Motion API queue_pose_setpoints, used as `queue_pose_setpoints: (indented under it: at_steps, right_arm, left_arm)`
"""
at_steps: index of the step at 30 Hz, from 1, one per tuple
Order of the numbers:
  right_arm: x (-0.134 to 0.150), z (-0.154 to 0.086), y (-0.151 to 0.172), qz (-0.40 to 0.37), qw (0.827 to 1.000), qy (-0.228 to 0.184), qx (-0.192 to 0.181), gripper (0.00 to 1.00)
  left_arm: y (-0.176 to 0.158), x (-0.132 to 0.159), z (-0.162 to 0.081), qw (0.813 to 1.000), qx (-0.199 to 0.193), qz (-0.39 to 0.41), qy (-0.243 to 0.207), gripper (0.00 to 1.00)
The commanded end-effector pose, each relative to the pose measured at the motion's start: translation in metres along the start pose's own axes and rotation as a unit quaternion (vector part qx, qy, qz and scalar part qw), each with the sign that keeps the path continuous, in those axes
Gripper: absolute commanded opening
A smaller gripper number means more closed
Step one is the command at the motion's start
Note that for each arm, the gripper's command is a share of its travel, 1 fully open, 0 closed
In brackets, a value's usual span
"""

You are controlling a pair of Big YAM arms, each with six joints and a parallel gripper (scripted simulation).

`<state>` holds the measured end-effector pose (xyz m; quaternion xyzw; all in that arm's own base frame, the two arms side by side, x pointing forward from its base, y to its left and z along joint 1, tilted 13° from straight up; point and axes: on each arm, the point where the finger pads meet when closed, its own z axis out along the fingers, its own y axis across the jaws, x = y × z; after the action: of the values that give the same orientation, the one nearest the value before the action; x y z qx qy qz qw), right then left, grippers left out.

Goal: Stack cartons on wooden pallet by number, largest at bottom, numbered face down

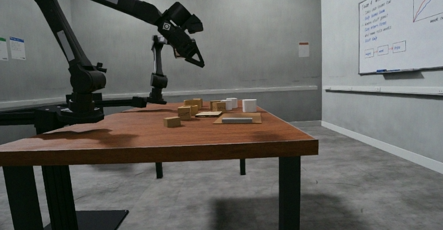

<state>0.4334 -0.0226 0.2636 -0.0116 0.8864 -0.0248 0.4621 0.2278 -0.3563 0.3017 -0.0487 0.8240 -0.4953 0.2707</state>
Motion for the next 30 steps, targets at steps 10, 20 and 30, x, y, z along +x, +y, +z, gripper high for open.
queue_pose_setpoints:
  at_steps: [10,20,30]
  right_arm:
    - [-0.027,-0.009,-0.003,-0.001,1.000,-0.024,0.003,1.00]
    - [-0.027,-0.009,-0.003,-0.001,1.000,-0.024,0.003,1.00]
    - [-0.027,-0.009,-0.003,-0.001,1.000,-0.024,0.003,1.00]
  left_arm:
    - [-0.024,-0.007,-0.002,0.998,0.064,-0.014,-0.006,0.55]
    - [-0.048,-0.012,-0.003,0.998,0.067,-0.018,-0.003,0.55]
    - [-0.051,-0.019,-0.004,0.997,0.072,-0.019,-0.010,0.55]
